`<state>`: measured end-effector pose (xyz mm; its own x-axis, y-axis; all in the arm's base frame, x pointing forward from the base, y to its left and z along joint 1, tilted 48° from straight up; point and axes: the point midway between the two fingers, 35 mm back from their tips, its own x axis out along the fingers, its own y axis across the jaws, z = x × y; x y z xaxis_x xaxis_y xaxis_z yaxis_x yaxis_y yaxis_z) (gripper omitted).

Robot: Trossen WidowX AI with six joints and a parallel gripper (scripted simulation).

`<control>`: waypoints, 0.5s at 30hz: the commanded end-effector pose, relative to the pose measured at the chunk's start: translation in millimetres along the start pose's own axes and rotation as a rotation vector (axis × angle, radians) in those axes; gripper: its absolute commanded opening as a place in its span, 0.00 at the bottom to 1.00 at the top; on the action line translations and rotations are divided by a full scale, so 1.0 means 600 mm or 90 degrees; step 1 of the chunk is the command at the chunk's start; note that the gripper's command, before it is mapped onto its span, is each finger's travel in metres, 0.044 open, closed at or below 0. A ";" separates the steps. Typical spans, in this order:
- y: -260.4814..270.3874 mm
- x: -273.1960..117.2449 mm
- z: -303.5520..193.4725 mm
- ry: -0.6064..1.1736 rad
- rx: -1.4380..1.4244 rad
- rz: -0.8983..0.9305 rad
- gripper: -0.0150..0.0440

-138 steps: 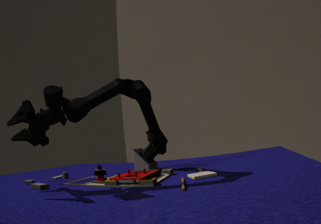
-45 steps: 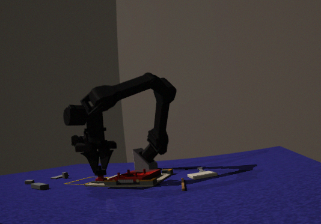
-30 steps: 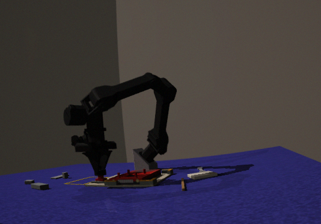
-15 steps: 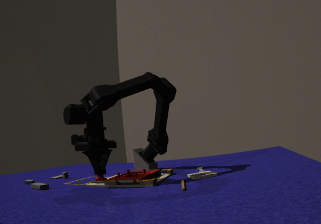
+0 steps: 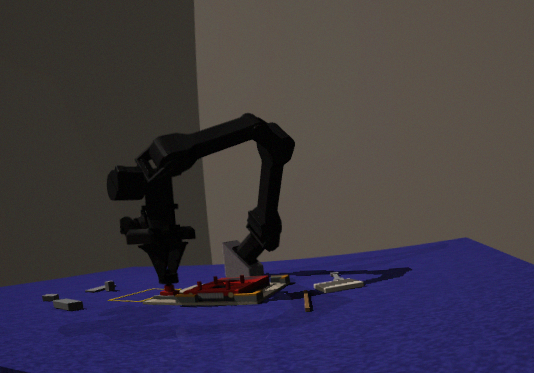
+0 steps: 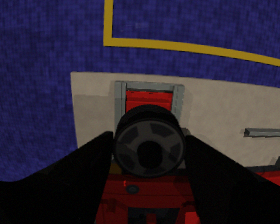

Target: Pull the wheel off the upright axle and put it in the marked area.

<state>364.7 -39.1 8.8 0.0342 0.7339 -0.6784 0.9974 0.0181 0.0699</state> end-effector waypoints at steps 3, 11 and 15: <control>0.000 -0.007 0.002 0.000 0.001 0.002 0.25; 0.000 -0.012 0.002 0.000 0.001 0.002 0.25; 0.000 -0.014 0.002 0.000 0.001 0.002 0.25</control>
<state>364.4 -43.6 12.5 0.0361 0.7353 -0.6767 0.9975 0.0142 0.0687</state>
